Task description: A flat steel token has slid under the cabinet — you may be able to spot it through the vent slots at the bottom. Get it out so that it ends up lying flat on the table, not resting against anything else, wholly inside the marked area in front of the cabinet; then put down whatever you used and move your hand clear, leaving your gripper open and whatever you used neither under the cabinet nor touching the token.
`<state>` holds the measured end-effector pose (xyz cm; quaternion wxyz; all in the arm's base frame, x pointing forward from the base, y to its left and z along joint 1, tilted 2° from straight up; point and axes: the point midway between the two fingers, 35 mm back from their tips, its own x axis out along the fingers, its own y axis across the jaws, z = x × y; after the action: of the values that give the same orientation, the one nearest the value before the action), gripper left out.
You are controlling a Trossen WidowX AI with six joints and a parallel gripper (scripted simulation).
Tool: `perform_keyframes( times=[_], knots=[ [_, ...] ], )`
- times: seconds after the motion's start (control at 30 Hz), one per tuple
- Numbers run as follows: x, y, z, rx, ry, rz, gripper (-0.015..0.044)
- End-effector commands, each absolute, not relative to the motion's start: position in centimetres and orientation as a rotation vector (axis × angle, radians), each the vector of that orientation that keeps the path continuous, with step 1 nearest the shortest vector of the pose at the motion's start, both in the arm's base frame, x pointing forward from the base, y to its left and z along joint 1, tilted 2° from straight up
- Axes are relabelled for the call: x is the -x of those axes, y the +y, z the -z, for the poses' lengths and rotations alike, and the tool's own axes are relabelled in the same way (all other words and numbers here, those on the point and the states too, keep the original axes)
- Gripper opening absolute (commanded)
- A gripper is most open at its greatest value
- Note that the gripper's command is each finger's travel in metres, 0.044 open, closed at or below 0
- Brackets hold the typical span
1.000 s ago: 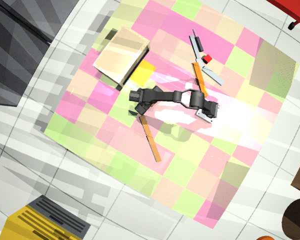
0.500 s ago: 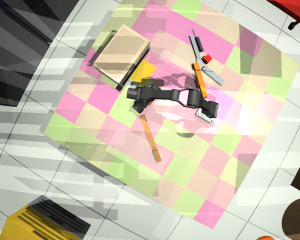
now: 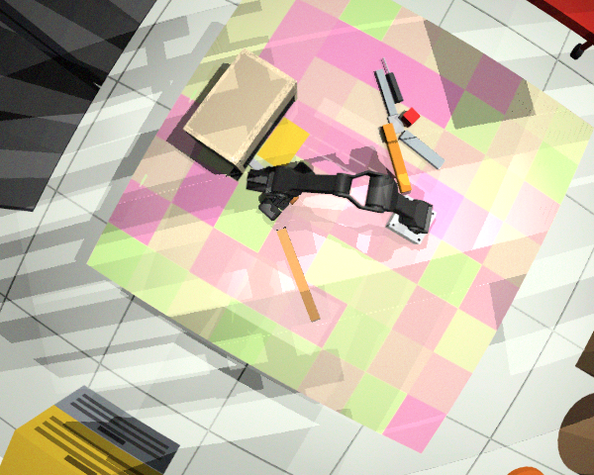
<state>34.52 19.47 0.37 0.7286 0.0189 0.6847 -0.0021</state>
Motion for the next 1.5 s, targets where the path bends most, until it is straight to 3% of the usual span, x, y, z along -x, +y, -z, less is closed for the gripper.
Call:
perform_keyframes(
  times=[0.0,1.47],
  knots=[
    [-35.3,19.3,-0.5,-0.042,1.502,0.005,0.0],
    [-38.0,17.7,-0.5,-0.041,1.5,0.007,0.0]
  ],
)
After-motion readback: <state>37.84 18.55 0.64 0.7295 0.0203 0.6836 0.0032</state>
